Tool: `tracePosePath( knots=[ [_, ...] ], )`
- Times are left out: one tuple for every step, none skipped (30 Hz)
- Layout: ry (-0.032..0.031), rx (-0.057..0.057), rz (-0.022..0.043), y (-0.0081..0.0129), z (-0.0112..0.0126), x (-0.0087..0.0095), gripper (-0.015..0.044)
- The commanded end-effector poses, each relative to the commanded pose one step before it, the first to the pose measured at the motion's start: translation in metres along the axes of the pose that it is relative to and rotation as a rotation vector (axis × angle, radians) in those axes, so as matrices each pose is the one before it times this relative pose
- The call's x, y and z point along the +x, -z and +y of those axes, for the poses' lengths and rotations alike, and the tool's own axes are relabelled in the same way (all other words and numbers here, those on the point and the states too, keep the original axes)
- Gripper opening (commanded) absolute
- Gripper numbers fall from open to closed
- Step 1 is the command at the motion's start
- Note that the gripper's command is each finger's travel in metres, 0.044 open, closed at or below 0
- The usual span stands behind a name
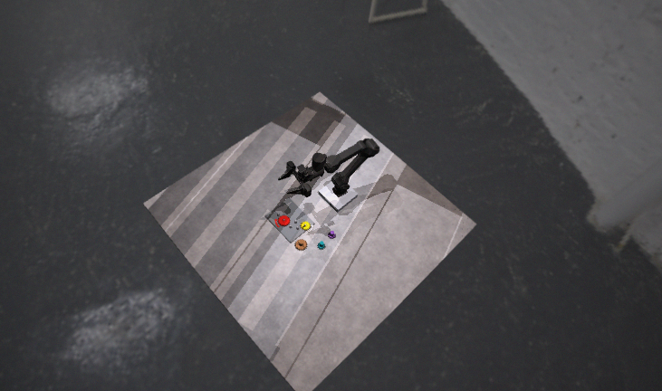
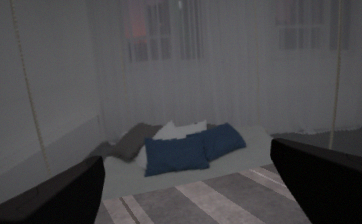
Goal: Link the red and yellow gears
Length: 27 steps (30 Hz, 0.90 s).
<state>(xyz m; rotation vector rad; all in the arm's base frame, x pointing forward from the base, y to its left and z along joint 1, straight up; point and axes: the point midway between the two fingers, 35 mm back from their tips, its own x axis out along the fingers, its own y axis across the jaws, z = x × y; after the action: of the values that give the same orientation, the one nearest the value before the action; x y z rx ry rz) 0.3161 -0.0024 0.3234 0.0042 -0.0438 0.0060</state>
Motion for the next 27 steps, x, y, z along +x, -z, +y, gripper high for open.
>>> tracePosePath(
  knots=[
    [-0.00515,0.0001,0.01039,0.00205,0.00164,0.00097,0.0426],
    [-0.01549,-0.0002,0.03117,0.00614,0.00498,0.00282,0.044],
    [-0.02591,-0.0014,0.05194,0.01017,0.00843,0.00455,0.044],
    [-0.03182,-0.0037,0.0637,0.01231,0.01054,0.00547,0.044],
    [-0.03178,-0.0059,0.06374,0.01211,0.01072,0.00547,0.044],
    [-0.03157,-0.008,0.06372,0.01189,0.01086,0.00545,0.044],
    [-0.03124,-0.0101,0.06371,0.01167,0.01098,0.00543,0.044],
    [-0.03077,-0.0121,0.0637,0.01145,0.01107,0.0054,0.044],
    [-0.03276,-0.0121,0.06325,0.01074,0.01213,0.00562,0.044],
    [-0.03201,-0.0144,0.0638,0.01063,0.01224,0.00561,0.044],
    [-0.03088,-0.0164,0.06388,0.01044,0.01224,0.00556,0.044],
    [-0.02962,-0.0185,0.06395,0.01024,0.01221,0.0055,0.044],
    [-0.02824,-0.0204,0.06401,0.01005,0.01216,0.00543,0.044],
    [-0.02674,-0.0222,0.06407,0.00985,0.01209,0.00535,0.044],
    [-0.02514,-0.024,0.06413,0.00964,0.01199,0.00527,0.044],
    [-0.02342,-0.0256,0.06418,0.00944,0.01188,0.00517,0.044],
    [-0.02319,-0.0296,0.06967,0.01015,0.01262,0.00542,0.044],
    [-0.0214,-0.0319,0.07119,0.01012,0.0127,0.00539,0.044],
    [-0.01898,-0.0334,0.07122,0.00987,0.01248,0.00524,0.044],
    [-0.01646,-0.0348,0.07124,0.00961,0.01225,0.00508,0.044],
    [-0.01386,-0.036,0.07126,0.00936,0.01199,0.0049,0.044],
    [-0.01118,-0.037,0.07127,0.00911,0.01172,0.00471,0.044],
    [-0.00844,-0.0378,0.07127,0.00886,0.01144,0.00451,0.044],
    [-0.00565,-0.0384,0.07121,0.0086,0.01114,0.00429,0.044],
    [-0.00211,-0.0316,0.05813,0.00917,0.00716,0.00321,0.044],
    [-0.00069,-0.019,0.03488,0.00536,0.00425,0.00192,0.044],
    [-0.00014,-0.0063,0.01163,0.00175,0.00141,0.00065,0.044]
  ],
)
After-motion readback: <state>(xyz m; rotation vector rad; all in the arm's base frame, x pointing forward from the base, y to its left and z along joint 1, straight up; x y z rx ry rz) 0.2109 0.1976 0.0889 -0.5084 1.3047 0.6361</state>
